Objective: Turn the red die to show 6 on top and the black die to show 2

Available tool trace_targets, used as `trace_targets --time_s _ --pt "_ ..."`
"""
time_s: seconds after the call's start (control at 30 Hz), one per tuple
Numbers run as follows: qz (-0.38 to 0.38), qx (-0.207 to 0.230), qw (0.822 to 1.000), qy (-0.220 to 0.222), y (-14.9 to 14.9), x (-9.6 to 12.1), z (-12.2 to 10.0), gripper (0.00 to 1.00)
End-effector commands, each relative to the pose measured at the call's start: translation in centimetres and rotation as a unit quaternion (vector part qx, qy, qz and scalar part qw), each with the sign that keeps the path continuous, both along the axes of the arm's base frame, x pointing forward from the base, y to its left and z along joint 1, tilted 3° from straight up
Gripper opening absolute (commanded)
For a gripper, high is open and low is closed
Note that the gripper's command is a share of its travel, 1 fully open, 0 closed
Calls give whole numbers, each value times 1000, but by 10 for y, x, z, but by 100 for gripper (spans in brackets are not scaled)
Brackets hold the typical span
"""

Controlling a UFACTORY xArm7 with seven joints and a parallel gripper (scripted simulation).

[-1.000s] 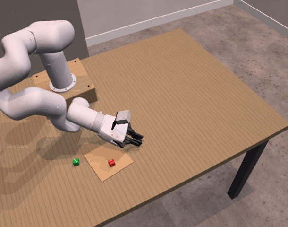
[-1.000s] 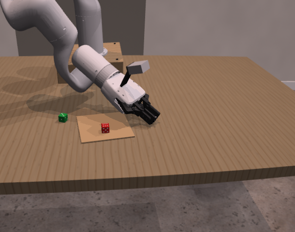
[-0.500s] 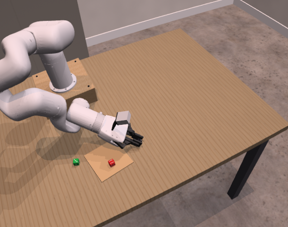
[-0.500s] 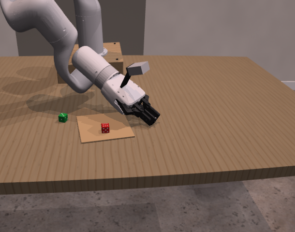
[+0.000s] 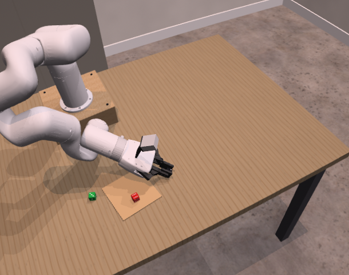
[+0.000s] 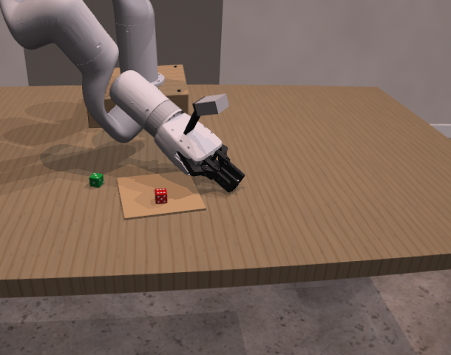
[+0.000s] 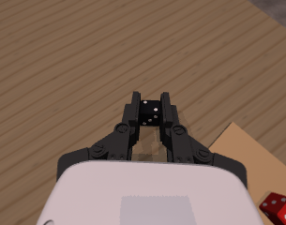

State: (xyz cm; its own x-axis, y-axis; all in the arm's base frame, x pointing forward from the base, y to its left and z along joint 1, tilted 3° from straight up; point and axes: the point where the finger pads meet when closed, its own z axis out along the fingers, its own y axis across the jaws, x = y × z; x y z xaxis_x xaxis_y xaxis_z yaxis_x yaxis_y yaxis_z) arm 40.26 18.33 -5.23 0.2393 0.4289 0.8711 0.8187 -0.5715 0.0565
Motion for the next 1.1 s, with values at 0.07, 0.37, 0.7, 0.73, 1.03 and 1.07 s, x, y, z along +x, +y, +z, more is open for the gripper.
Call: trace_targets --time_s 0.07,0.37,0.7,0.73,1.03,1.07 --pt "0 0 1000 -1 0 0 1 15" --pt "0 0 1000 -1 0 0 1 15" --pt "0 0 1000 -1 0 0 1 28" --pt "0 0 1000 -1 0 0 1 28" --pt "0 0 1000 -1 0 0 1 36" --pt "0 0 1000 -1 0 0 1 36"
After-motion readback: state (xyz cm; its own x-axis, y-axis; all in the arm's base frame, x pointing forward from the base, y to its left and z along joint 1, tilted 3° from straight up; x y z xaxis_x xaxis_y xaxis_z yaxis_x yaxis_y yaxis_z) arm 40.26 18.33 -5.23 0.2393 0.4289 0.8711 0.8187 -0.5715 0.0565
